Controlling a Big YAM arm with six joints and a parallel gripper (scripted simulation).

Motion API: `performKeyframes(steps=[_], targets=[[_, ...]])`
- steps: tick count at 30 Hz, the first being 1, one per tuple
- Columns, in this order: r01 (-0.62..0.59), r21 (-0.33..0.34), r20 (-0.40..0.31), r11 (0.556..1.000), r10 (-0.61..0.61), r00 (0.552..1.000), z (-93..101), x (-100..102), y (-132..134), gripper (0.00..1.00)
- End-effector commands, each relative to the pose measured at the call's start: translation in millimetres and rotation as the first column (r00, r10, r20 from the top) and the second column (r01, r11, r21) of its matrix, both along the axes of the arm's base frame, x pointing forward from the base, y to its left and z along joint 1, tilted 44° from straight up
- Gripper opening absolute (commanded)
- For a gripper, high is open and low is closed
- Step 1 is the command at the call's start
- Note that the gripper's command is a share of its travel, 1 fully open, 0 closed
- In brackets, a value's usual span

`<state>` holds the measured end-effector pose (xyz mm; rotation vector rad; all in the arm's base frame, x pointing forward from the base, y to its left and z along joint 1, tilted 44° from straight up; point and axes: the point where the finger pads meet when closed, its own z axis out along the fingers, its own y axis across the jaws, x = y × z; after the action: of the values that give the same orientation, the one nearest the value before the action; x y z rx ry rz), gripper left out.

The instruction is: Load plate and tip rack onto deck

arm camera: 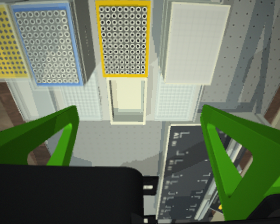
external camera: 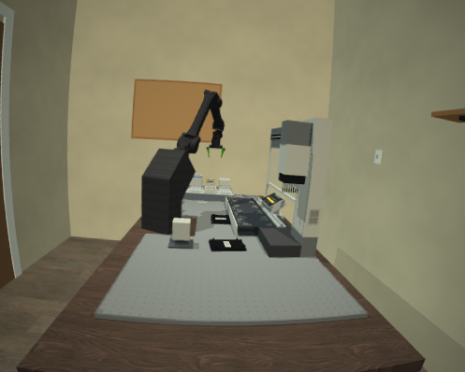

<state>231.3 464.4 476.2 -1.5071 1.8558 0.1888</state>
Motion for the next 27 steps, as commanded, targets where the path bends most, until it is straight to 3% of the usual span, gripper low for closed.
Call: performKeyframes(steps=[1, 4, 6, 10, 11, 16, 18, 23, 27], targets=[[-0.002, 0.081, 0.004, 0.997, 0.002, 1.000, 24.7, -26, -3, 1.00], [-0.002, 0.082, 0.003, 0.997, 0.002, 1.000, 22.6, -32, -1, 1.00], [0.021, 0.108, 0.011, 0.994, -0.023, 1.000, 37.0, -20, -6, 1.00], [0.022, 0.108, 0.011, 0.994, -0.023, 1.000, 36.7, -20, -6, 1.00], [0.001, 0.070, 0.005, 0.998, -0.001, 1.000, 23.8, -24, 3, 1.00], [0.001, 0.070, 0.005, 0.998, -0.001, 1.000, 23.8, -24, 3, 1.00], [0.004, 0.039, -0.014, 0.999, -0.003, 1.000, -2.3, -22, 15, 1.00], [0.012, 0.032, -0.008, 0.999, -0.012, 1.000, -9.2, -10, 16, 1.00], [0.008, 0.047, 0.001, 0.999, -0.008, 1.000, -2.6, -11, 12, 1.00]])
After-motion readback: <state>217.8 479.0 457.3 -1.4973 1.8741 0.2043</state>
